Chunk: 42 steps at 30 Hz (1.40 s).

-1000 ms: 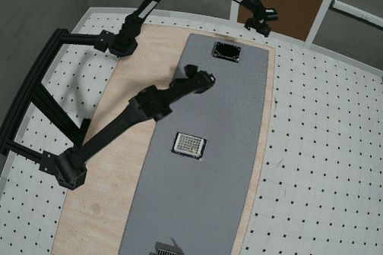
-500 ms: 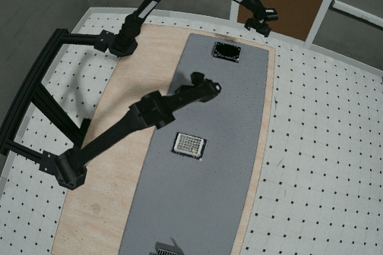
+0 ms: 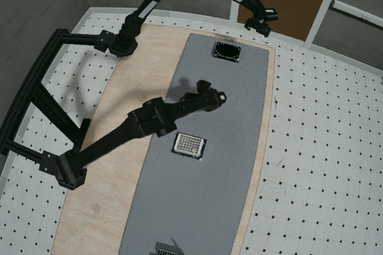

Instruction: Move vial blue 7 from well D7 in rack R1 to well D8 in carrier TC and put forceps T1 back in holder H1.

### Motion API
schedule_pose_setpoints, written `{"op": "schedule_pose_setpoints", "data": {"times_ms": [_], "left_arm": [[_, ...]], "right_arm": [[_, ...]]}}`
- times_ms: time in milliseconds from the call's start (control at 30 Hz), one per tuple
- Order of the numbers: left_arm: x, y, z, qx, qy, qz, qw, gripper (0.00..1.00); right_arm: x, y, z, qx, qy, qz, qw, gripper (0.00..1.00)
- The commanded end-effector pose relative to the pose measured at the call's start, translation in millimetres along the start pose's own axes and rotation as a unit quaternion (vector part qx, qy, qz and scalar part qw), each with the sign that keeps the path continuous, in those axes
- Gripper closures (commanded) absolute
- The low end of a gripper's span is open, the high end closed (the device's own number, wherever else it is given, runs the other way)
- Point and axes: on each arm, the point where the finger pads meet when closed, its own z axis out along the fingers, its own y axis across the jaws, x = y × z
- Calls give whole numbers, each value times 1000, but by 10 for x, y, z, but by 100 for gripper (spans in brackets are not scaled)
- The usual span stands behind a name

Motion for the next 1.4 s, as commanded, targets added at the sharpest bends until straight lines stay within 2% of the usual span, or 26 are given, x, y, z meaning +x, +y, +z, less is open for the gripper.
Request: {"op": "schedule_pose_setpoints", "data": {"times_ms": [0,100,167,200,267,300,400,567,733,867,1200,1233,1367], "left_arm": [[-131,-113,-127,14,-12,-4,1000,0],[-131,-113,-127,14,-12,-4,1000,0],[-131,-113,-127,14,-12,-4,1000,0],[-131,-113,-127,14,-12,-4,1000,0],[-131,-113,-127,14,-12,-4,1000,0],[-131,-113,-127,14,-12,-4,1000,0],[-131,-113,-127,14,-12,-4,1000,0],[-131,-113,-127,14,-12,-4,1000,0],[-131,-113,-127,14,-12,-4,1000,0],[-131,-113,-127,14,-12,-4,1000,0],[-131,-113,-127,14,-12,-4,1000,0],[-131,-113,-127,14,-12,-4,1000,0],[-131,-113,-127,14,-12,-4,1000,0]], "right_arm": [[29,-143,-364,31,-22,27,999,76],[53,-206,-514,35,-25,25,999,76],[53,-206,-514,35,-25,25,999,76],[151,-212,-425,24,-17,21,999,76],[228,-230,-452,22,-14,22,999,76],[222,-229,-552,39,-24,38,998,76],[311,-258,-629,61,-30,71,995,76],[413,-330,-812,67,-33,73,995,76],[552,-306,-853,58,-25,67,996,76],[672,-361,-933,93,-38,119,988,76],[995,-373,-1156,87,-31,117,989,76],[1003,-424,-1190,103,-40,134,985,76],[1069,-430,-1235,117,-44,156,980,76]]}}
